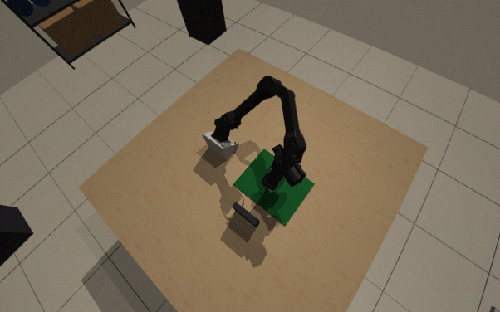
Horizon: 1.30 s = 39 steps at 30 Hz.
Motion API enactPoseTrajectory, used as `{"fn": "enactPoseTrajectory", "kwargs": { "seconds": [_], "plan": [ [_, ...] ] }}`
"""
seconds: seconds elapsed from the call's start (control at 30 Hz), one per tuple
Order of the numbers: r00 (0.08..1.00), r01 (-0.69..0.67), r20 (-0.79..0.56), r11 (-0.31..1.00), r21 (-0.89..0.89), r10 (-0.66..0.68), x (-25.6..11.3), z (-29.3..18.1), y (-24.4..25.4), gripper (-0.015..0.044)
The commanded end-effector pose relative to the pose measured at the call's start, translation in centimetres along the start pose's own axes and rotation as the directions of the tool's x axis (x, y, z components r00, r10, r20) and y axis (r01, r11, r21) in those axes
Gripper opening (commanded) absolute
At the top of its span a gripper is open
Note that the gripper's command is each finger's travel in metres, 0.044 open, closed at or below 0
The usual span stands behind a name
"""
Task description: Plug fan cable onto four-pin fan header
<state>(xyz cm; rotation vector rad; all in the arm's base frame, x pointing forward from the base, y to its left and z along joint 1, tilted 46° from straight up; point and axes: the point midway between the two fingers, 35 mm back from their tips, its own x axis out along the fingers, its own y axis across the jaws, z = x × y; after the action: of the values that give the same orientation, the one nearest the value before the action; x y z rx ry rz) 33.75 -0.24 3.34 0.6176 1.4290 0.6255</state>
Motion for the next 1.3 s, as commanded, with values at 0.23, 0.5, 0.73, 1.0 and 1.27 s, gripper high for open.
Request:
{"fn": "enactPoseTrajectory", "kwargs": {
  "seconds": [0.23, 0.5, 0.73, 1.0, 1.27],
  "plan": [
    [1.0, 0.003, -0.001, 0.928, -0.371, -0.004, 0.0, 0.0, -0.9, 0.0],
    [1.0, 0.003, -0.001, 0.791, -0.612, -0.004, 0.0, 0.0, -1.5, 0.0],
    [1.0, 0.002, -0.001, 0.62, -0.785, -0.005, 0.0, 0.1, -2.0, 0.0],
    [1.0, 0.001, -0.001, 0.381, -0.925, -0.005, 0.0, 0.1, -2.6, 0.0],
    [1.0, -0.001, -0.001, 0.112, -0.994, -0.005, 0.0, 0.1, -3.2, 0.0]
  ]
}}
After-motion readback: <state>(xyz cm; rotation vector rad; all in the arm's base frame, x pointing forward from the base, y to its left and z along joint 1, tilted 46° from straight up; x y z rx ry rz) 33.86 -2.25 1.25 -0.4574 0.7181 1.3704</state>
